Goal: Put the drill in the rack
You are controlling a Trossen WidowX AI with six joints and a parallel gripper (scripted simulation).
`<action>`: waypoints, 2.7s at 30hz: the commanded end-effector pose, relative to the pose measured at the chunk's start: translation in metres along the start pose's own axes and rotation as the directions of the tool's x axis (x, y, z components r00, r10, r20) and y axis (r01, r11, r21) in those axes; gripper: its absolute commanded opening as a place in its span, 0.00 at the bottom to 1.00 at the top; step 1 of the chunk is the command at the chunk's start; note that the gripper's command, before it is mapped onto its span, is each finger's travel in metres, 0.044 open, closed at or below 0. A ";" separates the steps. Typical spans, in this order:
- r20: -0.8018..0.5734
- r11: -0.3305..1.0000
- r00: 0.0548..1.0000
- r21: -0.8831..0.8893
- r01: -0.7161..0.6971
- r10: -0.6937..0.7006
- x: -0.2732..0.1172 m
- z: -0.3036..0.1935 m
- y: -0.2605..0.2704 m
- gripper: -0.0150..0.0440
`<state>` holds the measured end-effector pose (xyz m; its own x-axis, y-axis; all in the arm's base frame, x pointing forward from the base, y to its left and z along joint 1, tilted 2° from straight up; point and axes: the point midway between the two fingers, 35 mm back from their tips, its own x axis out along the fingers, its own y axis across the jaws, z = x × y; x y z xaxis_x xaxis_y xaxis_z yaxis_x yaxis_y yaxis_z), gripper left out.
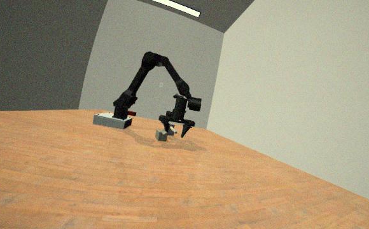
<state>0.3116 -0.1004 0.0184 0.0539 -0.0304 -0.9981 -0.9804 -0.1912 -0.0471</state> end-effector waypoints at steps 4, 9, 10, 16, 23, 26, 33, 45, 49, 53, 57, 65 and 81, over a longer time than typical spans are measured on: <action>0.003 1.000 1.000 0.003 0.000 0.000 0.001 0.004 0.000 1.00; 0.003 1.000 1.000 0.003 0.000 0.000 0.002 0.007 0.000 1.00; 0.003 1.000 1.000 0.003 0.000 0.000 0.002 0.007 0.000 1.00; 0.003 1.000 1.000 0.003 0.000 0.000 0.003 0.010 0.000 1.00; 0.003 1.000 1.000 0.003 0.000 0.000 0.004 0.013 0.000 1.00; 0.003 1.000 1.000 0.003 0.000 0.000 0.004 0.014 0.001 1.00; 0.000 1.000 1.000 0.000 0.004 -0.004 0.003 0.012 -0.001 0.73; 0.000 1.000 1.000 0.000 0.004 -0.004 0.003 0.012 -0.001 0.27; 0.000 1.000 1.000 0.000 0.004 -0.004 0.003 0.012 -0.001 0.25; 0.003 1.000 1.000 0.003 0.000 0.000 0.001 0.012 0.001 0.25; 0.003 1.000 1.000 0.003 0.000 0.000 0.001 0.011 0.001 0.25; 0.003 1.000 1.000 0.003 0.000 0.000 0.000 0.011 0.002 0.25; 0.001 1.000 1.000 0.003 0.000 0.000 0.002 -0.010 0.001 0.25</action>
<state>0.3100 -0.1046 0.0162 0.0506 -0.0295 -0.9983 -0.9816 -0.1857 -0.0442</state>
